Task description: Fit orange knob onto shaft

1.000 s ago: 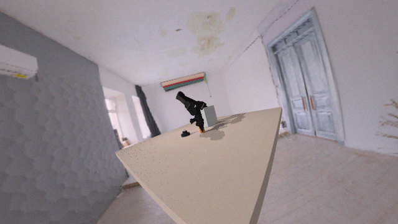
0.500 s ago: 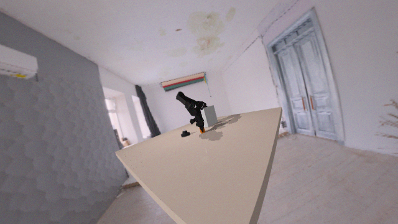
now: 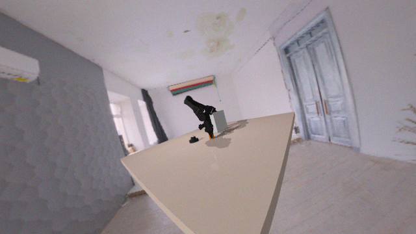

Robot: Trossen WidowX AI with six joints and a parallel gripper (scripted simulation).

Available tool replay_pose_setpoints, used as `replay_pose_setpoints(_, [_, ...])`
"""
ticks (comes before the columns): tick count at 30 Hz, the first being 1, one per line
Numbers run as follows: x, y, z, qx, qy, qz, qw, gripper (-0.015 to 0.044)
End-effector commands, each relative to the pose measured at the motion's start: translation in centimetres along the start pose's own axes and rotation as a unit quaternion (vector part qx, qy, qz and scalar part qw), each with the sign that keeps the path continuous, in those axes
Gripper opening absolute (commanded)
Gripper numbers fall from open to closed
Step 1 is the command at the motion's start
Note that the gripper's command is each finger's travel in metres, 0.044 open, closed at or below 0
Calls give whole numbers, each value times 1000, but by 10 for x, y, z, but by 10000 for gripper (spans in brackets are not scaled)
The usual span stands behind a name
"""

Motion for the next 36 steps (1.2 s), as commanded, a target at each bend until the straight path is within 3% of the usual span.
replay_pose_setpoints(1, [0, 1, 3, 0, 0, 0, 1000, 266])
replay_pose_setpoints(6, [-1, 2, 72, 3, -1, 3, 1000, 398])
replay_pose_setpoints(8, [-1, 1, 83, 3, -2, 3, 1000, 440])
replay_pose_setpoints(36, [0, 2, 40, 3, -2, 3, 1000, 440])
Point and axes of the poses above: the point midway between the two fingers, 35 mm back from their tips, its own z axis back along the fingers, its own y axis across the jaws, x = y × z, the point moved 2 cm from there along z, back along the fingers, and after that the axes turned 8 degrees about z, right-handed, at the moved point
